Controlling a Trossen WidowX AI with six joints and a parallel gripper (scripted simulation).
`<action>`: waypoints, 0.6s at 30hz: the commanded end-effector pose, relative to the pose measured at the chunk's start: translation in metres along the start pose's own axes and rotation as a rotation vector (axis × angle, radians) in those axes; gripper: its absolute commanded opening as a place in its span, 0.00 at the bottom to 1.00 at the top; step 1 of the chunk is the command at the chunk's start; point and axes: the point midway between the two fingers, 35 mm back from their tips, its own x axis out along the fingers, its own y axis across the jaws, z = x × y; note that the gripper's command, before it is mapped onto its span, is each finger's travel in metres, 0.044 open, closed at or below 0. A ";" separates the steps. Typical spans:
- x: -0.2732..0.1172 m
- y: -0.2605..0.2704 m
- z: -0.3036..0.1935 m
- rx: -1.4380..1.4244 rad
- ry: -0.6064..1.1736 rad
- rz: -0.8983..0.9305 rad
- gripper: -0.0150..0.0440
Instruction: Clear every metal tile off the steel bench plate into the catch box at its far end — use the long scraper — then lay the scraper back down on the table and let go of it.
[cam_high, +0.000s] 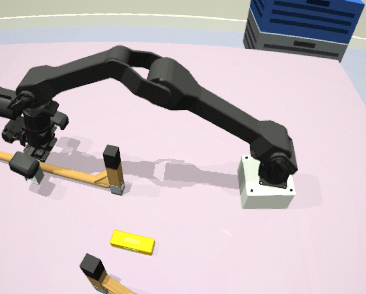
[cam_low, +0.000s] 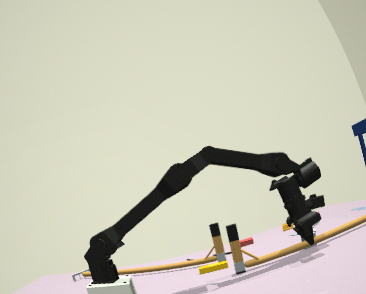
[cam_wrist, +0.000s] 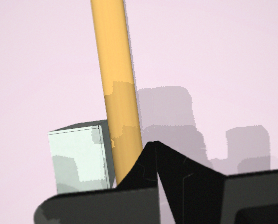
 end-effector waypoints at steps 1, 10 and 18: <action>0.005 0.009 -0.002 -0.005 0.008 0.005 0.25; -0.010 0.008 0.003 -0.002 -0.008 0.005 0.25; -0.040 0.008 0.010 -0.001 -0.034 0.009 0.25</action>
